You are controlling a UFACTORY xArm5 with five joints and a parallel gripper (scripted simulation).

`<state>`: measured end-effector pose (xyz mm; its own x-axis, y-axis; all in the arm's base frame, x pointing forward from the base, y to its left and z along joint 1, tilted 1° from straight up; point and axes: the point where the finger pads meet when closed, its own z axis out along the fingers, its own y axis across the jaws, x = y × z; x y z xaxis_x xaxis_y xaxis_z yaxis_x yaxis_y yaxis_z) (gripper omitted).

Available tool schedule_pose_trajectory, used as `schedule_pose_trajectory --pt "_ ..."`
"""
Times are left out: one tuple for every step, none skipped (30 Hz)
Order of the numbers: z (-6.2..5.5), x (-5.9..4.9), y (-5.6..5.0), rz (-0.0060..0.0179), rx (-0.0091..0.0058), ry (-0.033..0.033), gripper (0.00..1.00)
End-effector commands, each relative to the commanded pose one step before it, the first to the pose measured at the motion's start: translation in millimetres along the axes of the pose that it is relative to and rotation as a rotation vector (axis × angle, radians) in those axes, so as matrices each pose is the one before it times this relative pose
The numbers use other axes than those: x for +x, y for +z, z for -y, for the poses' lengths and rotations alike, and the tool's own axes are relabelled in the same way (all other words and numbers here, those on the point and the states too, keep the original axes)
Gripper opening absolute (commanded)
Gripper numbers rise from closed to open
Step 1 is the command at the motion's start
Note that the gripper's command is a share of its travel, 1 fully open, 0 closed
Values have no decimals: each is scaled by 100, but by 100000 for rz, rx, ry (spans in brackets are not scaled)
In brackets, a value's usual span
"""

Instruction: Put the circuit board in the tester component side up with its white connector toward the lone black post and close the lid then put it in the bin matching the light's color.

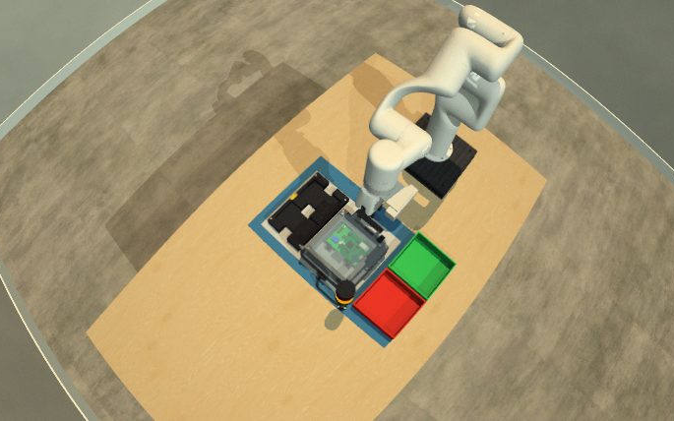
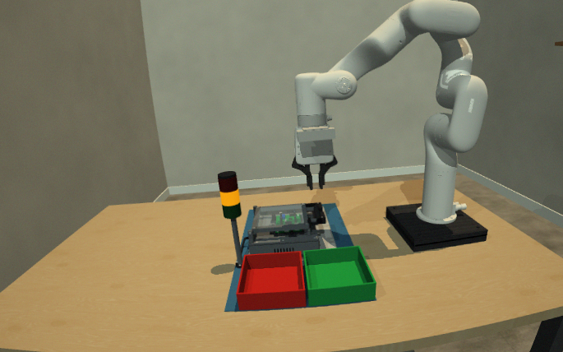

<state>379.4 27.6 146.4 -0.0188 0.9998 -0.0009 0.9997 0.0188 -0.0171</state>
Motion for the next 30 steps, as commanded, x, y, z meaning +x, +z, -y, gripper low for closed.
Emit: schedule_pose_trajectory --pt "-47 3 -1094 -11 -165 1 24" --pt "0 0 -36 0 0 0 24" --pt "0 0 -14 0 0 0 24" --pt "0 0 0 0 0 0 24" --pt "0 0 0 0 0 0 24" --pt "0 0 -2 0 0 0 24" --pt "0 0 0 0 0 0 100" --pt "0 0 0 0 0 0 100" --pt "0 0 0 0 0 0 100" --pt "0 0 0 0 0 0 100" --pt "0 0 0 0 0 0 100" --pt "0 0 0 0 0 0 100" --pt "0 0 0 0 0 0 100" --pt "0 0 0 0 0 0 100" --pt "0 0 0 0 0 0 100" --pt "0 0 0 0 0 0 100" --pt "0 0 0 0 0 0 100" --pt "0 0 0 0 0 0 100" --pt "0 0 0 0 0 0 100" --pt "0 0 0 0 0 0 100" --pt "0 0 0 0 0 0 100" --pt "0 0 0 0 0 0 100" --pt "0 0 0 0 0 0 100" --pt "0 0 0 0 0 0 100" --pt "0 0 0 0 0 0 100" --pt "0 0 0 0 0 0 100" --pt "0 0 0 0 0 0 100" --pt "0 0 0 0 0 0 100" --pt "0 0 0 0 0 0 100" --pt "0 0 0 0 0 0 100"
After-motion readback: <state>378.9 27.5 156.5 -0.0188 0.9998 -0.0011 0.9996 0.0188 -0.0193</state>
